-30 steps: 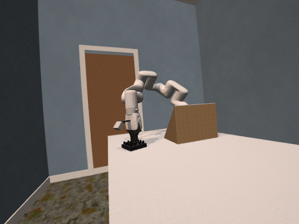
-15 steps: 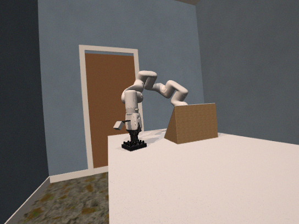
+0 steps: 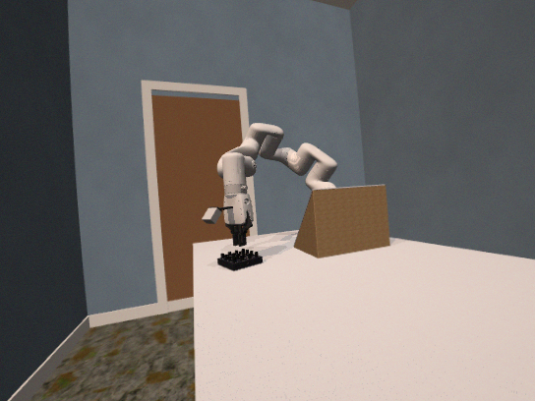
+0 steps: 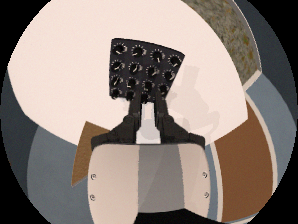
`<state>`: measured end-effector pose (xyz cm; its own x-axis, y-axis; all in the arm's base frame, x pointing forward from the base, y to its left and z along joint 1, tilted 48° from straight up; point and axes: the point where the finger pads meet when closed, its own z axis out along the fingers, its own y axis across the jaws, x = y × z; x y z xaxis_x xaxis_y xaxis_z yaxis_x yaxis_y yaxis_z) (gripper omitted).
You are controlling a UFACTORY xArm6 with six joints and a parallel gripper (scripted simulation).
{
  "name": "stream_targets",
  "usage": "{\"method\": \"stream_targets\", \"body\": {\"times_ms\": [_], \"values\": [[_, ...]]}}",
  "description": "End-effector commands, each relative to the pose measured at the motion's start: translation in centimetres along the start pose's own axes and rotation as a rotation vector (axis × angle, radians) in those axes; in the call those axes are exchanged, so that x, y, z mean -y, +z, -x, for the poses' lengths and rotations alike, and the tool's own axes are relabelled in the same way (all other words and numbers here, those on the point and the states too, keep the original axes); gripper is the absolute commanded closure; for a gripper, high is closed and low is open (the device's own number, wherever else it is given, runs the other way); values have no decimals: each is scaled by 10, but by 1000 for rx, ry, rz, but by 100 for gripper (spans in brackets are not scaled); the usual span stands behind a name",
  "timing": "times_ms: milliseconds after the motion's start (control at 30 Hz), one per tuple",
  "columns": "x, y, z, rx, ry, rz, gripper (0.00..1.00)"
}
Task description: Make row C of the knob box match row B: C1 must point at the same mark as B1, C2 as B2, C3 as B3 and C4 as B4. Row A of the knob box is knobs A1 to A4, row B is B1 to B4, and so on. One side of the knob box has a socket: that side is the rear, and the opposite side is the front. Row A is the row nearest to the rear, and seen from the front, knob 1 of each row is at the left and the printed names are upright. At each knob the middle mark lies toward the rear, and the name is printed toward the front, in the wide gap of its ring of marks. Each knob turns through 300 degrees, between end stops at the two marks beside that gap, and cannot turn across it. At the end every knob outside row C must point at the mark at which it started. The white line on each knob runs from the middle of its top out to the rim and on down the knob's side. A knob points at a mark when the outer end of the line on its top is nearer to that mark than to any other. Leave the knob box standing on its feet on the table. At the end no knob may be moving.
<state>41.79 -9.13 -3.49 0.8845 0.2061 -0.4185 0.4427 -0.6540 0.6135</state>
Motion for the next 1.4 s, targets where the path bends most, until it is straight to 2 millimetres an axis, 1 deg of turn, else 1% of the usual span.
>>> {"method": "stream_targets", "body": {"times_ms": [0,533,667,900,967,1033,1100,1367], "values": [[-1,-8,-1,-4,1,1,81],[-1,-9,-1,-4,2,1,81],[-1,-10,-2,-4,35,1,81],[-3,-12,-9,-4,267,1,81],[-3,-12,-9,-4,267,1,81],[-4,-13,-13,-4,384,1,81],[-4,-14,-14,-4,423,1,81],[-6,-17,-22,-4,680,1,81]]}}
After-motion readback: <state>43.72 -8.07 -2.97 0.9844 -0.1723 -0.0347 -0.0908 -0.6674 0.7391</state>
